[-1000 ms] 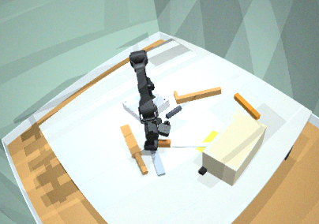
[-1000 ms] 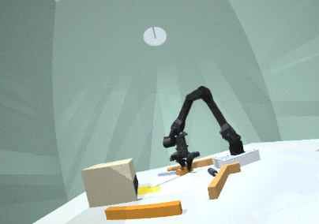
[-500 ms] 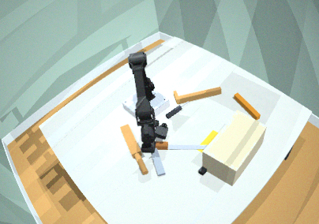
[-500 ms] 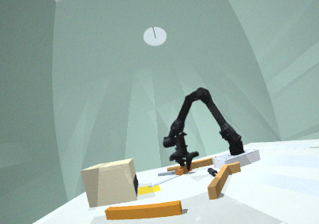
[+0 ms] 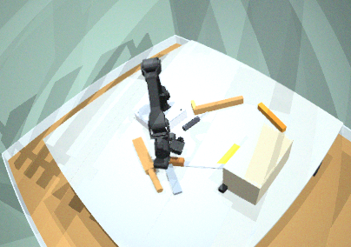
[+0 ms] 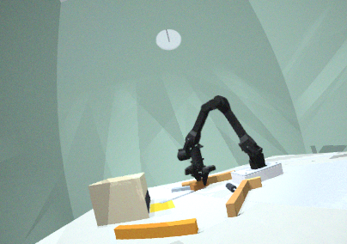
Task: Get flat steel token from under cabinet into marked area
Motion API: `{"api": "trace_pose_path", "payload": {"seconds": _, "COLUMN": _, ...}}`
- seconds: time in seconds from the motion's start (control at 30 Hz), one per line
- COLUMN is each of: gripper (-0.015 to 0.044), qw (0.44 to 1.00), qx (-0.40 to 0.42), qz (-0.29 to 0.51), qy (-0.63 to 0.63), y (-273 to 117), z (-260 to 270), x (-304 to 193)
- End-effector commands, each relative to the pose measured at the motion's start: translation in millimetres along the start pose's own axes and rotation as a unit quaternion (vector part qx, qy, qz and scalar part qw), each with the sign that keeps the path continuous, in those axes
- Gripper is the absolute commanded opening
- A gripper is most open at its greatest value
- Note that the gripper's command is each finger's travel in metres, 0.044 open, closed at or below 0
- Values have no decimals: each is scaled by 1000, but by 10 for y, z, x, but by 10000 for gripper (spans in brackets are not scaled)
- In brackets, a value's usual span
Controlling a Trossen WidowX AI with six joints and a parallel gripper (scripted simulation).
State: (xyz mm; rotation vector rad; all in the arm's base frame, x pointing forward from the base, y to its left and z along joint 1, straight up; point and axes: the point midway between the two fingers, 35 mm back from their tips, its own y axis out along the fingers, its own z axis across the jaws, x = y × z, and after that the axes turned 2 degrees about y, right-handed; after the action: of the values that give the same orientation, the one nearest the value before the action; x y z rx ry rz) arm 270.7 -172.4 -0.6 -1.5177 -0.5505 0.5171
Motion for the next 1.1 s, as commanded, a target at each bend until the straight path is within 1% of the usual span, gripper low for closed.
{"api": "trace_pose_path", "payload": {"seconds": 0.0, "gripper": 0, "qw": 1000, "qx": -2, "qz": 0, "qy": 16, "y": -9, "z": -16, "x": 1}}
{"api": "trace_pose_path", "payload": {"seconds": 0.5, "gripper": 0, "qw": 998, "qx": -3, "qz": 0, "qy": 70, "y": -9, "z": -17, "x": 1}}
{"api": "trace_pose_path", "payload": {"seconds": 0.73, "gripper": 184, "qw": 998, "qx": 0, "qz": 0, "qy": 62, "y": -1, "z": -3, "x": 1}}
{"api": "trace_pose_path", "payload": {"seconds": 0.77, "gripper": 200, "qw": 998, "qx": 0, "qz": 0, "qy": 62, "y": -1, "z": -3, "x": 1}}
{"api": "trace_pose_path", "payload": {"seconds": 0.83, "gripper": 200, "qw": 998, "qx": -1, "qz": 0, "qy": 63, "y": -3, "z": -5, "x": 1}}
{"api": "trace_pose_path", "payload": {"seconds": 0.93, "gripper": 270, "qw": 998, "qx": -2, "qz": 0, "qy": 63, "y": -3, "z": -4, "x": 1}}
{"api": "trace_pose_path", "payload": {"seconds": 1.07, "gripper": 270, "qw": 998, "qx": -2, "qz": 0, "qy": 63, "y": 11, "z": -7, "x": 3}}
